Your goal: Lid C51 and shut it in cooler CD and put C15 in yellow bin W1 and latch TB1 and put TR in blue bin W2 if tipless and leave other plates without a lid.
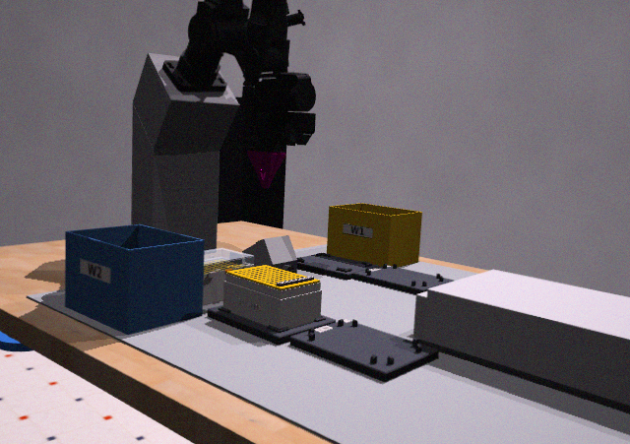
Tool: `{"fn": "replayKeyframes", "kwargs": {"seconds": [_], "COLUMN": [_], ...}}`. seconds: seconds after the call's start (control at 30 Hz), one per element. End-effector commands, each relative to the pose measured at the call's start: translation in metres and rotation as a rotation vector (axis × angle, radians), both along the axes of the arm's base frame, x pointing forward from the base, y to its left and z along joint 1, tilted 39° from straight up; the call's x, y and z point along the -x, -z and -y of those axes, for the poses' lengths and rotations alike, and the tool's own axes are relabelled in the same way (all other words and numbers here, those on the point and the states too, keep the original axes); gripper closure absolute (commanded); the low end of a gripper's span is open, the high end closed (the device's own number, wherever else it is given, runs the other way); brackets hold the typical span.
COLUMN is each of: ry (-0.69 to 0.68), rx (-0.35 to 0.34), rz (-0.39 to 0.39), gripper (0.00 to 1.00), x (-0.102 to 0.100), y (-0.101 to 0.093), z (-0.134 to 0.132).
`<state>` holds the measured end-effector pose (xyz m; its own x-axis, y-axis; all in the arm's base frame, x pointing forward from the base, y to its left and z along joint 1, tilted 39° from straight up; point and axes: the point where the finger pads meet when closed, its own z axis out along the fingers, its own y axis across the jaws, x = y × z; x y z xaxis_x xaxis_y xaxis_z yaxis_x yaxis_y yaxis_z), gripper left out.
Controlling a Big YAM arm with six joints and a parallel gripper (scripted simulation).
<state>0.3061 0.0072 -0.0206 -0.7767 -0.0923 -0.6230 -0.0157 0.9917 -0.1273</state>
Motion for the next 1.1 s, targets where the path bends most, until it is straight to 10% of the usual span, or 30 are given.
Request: {"fn": "replayKeyframes", "kwargs": {"seconds": [0.0, 1.07], "ry": [-0.016, -0.002], "rx": [0.010, 0.007], "rz": [-0.022, 0.001], "gripper": [1.00, 1.00], "x": [0.011, -0.040], "y": [0.007, 0.052], "z": [0.000, 0.009]}}
